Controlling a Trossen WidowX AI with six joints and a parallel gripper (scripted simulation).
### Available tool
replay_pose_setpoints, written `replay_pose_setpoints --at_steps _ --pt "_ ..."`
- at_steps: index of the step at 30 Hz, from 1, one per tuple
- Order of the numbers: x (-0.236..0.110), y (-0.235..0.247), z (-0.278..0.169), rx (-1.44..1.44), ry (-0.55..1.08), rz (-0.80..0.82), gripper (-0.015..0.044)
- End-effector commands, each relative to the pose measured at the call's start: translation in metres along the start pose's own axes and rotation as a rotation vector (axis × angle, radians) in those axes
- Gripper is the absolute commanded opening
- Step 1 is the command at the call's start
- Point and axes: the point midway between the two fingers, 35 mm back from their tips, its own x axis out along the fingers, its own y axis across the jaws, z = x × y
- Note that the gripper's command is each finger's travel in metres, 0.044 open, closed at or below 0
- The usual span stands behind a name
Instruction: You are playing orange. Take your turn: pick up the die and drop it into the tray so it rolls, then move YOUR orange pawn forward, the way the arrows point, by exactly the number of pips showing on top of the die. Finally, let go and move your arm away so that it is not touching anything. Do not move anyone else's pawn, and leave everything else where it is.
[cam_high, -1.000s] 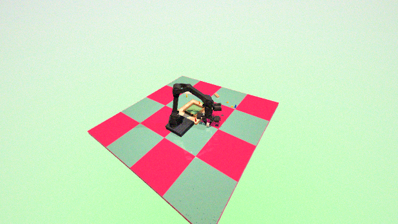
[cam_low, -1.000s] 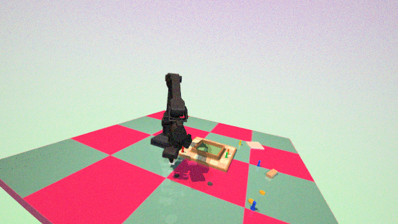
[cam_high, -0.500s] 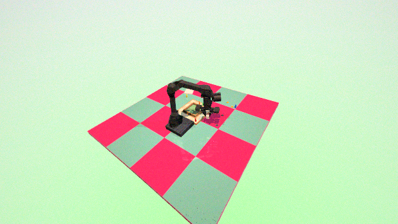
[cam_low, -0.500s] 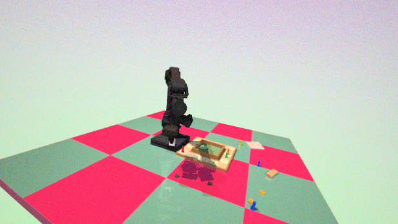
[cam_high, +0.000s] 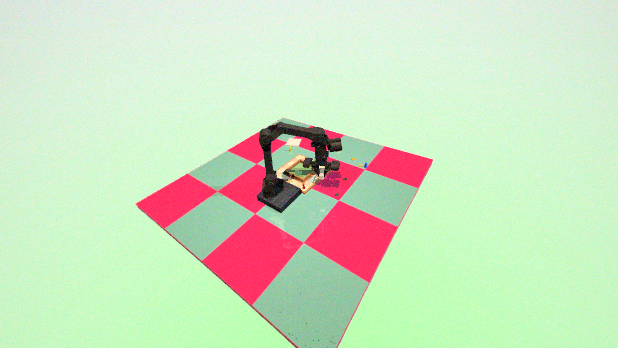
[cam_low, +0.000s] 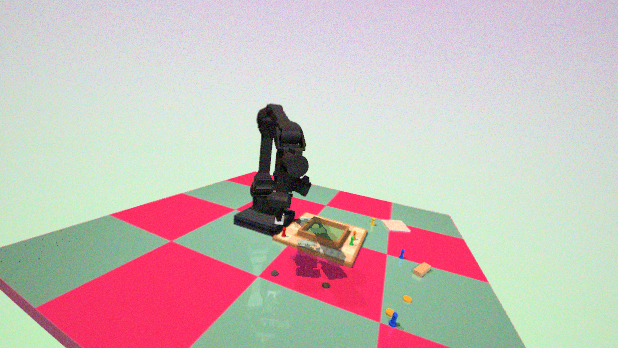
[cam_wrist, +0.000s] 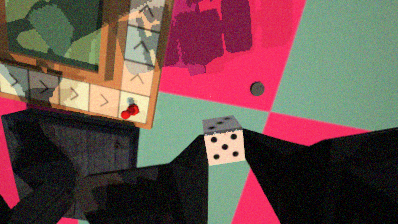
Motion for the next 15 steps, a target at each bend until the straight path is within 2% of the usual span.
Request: replay_pose_setpoints --at_steps 1,15 --pt "0.005 0.01 0.019 0.021 0.001 0.004 0.0" --pt "0.015 0.05 0.079 0.126 -0.007 0.012 0.0"
